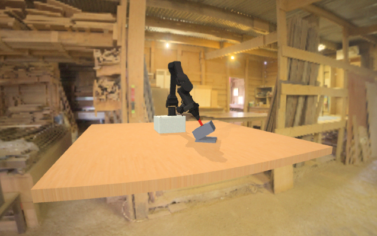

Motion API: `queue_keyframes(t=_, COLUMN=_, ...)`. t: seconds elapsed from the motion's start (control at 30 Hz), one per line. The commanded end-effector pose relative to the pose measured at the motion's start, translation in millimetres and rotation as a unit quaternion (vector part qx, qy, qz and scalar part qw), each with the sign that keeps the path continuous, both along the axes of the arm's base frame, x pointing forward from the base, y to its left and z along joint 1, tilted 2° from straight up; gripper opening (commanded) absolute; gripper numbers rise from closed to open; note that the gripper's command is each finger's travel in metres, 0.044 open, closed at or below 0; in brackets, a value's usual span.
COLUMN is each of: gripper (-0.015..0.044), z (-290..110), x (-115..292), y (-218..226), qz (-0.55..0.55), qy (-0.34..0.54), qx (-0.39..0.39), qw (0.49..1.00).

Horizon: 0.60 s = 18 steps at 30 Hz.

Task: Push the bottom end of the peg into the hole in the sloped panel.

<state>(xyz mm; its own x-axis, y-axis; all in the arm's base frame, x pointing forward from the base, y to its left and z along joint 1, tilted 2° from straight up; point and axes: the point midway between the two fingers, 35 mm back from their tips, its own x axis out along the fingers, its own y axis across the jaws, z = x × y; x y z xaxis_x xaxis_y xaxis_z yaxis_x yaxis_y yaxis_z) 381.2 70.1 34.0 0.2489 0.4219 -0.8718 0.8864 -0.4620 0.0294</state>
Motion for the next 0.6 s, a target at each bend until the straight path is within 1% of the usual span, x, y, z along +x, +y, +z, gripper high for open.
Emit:
queue_keyframes(t=0.0, gripper=0.0000, z=-3.3, x=0.0, y=0.1, qz=-0.002, qy=0.004, qx=-0.001, qw=1.000)
queue_keyframes(t=0.57, gripper=0.0000, z=-6.2, x=2.6, y=3.9, qz=-0.002, qy=0.004, qx=-0.001, qw=1.000)
